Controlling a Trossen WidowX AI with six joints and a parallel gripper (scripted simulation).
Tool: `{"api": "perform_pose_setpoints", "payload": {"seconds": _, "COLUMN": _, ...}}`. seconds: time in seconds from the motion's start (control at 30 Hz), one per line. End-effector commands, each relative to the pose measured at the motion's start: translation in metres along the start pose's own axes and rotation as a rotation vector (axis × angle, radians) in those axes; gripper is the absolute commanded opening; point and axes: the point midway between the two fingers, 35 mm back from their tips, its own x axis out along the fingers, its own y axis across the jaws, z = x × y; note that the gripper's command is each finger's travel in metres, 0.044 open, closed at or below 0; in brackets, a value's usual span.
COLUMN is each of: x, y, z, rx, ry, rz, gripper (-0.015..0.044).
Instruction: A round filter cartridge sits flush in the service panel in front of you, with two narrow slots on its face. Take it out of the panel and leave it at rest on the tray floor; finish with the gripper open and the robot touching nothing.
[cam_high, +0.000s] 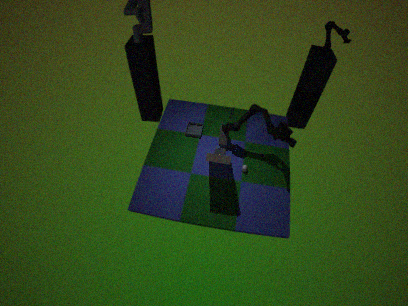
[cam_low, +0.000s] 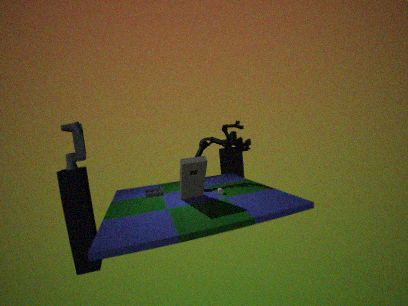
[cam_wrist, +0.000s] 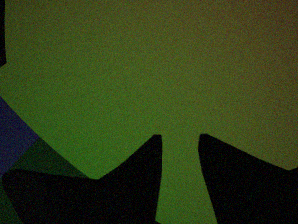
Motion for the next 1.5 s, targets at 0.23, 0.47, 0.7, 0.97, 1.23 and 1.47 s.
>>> {"api": "perform_pose_setpoints", "payload": {"seconds": 0.23, "x": -0.12, "y": -0.05, "z": -0.146, "rx": 0.202, "ry": 0.42, "rz": -0.303, "gripper": 0.0102}}
{"api": "perform_pose_setpoints", "payload": {"seconds": 0.47, "x": -0.23, "y": -0.049, "z": -0.205, "rx": 0.362, "ry": 0.627, "rz": -0.528, "gripper": 0.0102}}
{"api": "perform_pose_setpoints", "payload": {"seconds": 0.7, "x": -0.341, "y": -0.02, "z": -0.23, "rx": 0.531, "ry": 0.779, "rz": -0.816, "gripper": 0.0102}}
{"api": "perform_pose_setpoints", "payload": {"seconds": 0.97, "x": -0.447, "y": 0.04, "z": -0.244, "rx": 0.683, "ry": 0.896, "rz": -1.102, "gripper": 0.0102}}
{"api": "perform_pose_setpoints", "payload": {"seconds": 1.23, "x": -0.495, "y": 0.131, "z": -0.255, "rx": 0.981, "ry": 0.806, "rz": -1.286, "gripper": 0.0102}}
{"api": "perform_pose_setpoints", "payload": {"seconds": 1.47, "x": -0.497, "y": 0.139, "z": -0.255, "rx": 1.009, "ry": 0.788, "rz": -1.305, "gripper": 0.0102}}
